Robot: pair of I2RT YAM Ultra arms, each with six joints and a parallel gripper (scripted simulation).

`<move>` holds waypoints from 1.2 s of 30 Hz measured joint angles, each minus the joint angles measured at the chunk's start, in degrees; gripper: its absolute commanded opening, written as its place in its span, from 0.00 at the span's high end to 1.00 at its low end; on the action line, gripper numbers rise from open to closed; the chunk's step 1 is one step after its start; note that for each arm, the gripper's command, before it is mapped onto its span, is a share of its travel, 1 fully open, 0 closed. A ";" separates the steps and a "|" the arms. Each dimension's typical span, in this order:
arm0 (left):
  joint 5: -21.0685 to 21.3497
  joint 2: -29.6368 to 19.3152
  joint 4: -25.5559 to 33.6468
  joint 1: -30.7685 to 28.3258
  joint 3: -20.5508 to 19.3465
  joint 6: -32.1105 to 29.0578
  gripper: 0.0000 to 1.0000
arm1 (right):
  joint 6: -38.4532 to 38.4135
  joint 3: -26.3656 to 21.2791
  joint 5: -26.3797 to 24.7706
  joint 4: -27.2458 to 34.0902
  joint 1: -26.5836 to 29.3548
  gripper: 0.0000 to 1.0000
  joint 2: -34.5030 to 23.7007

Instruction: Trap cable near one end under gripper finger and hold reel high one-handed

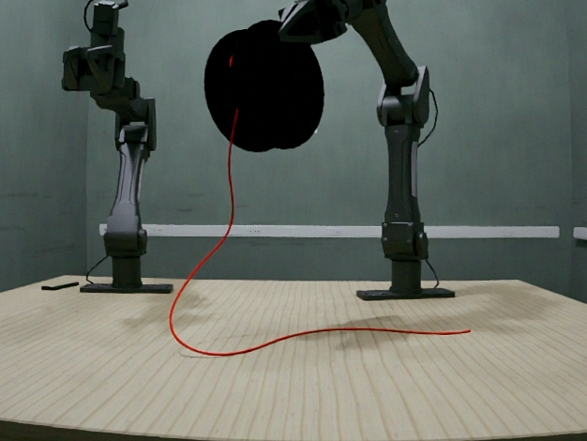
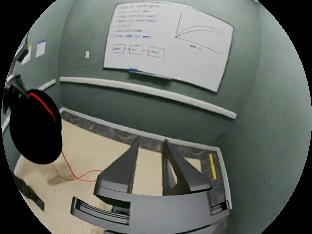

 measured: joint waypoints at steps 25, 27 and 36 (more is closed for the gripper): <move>-3.26 5.31 -7.06 -0.52 12.15 -1.92 1.00 | 0.00 0.00 0.00 0.00 0.00 0.70 0.00; -3.30 5.40 -7.15 -0.52 12.46 -1.97 1.00 | 0.00 0.00 0.00 0.00 0.00 0.70 0.00; -3.34 5.46 -7.32 -0.52 13.09 -2.08 1.00 | 0.00 0.00 0.00 0.00 0.00 0.70 0.00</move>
